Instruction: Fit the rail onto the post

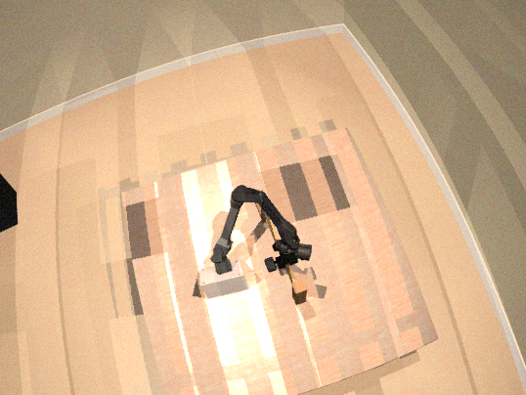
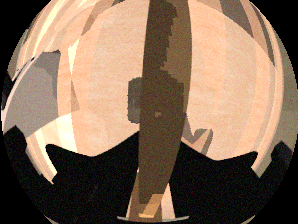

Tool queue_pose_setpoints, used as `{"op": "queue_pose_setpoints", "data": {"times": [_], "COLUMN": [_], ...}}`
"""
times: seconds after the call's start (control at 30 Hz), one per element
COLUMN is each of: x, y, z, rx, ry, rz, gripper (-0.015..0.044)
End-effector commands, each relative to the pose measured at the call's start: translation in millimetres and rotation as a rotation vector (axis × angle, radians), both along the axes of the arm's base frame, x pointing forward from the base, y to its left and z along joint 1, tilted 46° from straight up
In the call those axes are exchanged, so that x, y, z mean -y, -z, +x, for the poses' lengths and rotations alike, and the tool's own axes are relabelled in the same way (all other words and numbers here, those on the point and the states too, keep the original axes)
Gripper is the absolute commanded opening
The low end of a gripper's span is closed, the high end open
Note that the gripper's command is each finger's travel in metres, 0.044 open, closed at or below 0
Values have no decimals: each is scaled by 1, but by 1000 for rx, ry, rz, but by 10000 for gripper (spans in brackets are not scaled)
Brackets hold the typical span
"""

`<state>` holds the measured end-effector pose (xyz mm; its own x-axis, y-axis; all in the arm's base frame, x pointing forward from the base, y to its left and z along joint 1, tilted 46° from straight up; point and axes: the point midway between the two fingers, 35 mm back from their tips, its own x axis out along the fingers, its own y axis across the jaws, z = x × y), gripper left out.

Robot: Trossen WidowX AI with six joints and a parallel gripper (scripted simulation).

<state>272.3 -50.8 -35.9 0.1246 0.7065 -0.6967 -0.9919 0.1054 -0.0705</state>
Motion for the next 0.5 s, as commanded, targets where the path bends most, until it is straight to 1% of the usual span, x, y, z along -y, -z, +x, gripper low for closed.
{"op": "queue_pose_setpoints", "data": {"times": [0.0,0.47], "x": [3,7], "y": [0,3], "z": [1,1], "rx": [5,6], "ry": [7,7], "rz": [-3,-3], "gripper": [0,0]}}
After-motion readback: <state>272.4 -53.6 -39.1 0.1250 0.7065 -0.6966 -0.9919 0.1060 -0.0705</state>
